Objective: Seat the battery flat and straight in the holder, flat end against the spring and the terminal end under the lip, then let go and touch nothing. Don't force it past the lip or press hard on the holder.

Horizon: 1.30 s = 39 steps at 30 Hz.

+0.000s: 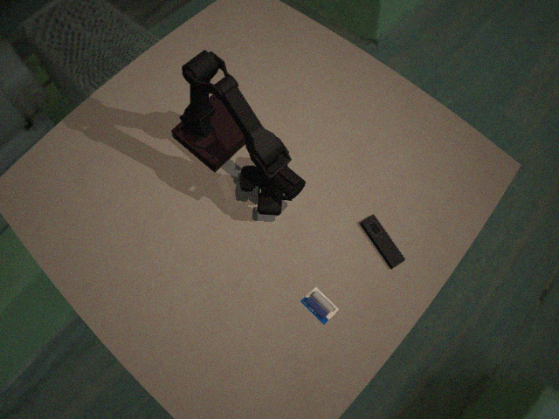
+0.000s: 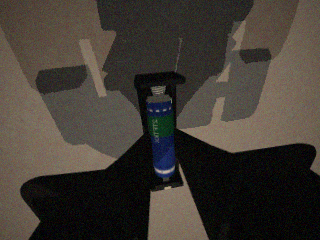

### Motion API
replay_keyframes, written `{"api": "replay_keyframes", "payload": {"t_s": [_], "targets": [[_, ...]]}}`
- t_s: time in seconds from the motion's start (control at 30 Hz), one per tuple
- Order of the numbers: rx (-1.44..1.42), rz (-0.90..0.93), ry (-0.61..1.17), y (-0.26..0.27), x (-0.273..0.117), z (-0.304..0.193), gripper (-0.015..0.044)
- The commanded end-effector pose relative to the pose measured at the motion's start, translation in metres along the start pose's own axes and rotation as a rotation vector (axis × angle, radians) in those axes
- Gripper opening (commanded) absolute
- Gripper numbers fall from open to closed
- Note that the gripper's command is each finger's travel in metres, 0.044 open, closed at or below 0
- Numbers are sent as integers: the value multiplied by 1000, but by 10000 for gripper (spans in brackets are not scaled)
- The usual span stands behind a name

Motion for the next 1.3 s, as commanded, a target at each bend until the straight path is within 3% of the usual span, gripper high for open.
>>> {"api": "replay_keyframes", "payload": {"t_s": [0.0, 1.27], "targets": [[10, -7, -45, 0, 3, 3, 59], [6, -25, -126, 3, 4, -19, 59]]}}
Point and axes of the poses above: the point midway between the two fingers, 35 mm back from their tips, its own x axis out along the fingers, its own y axis across the jaws, z = x × y, the point moved 4 cm from there along -x, back along the fingers, and after that the axes turned 8 degrees about -x, right-handed, at the moved point
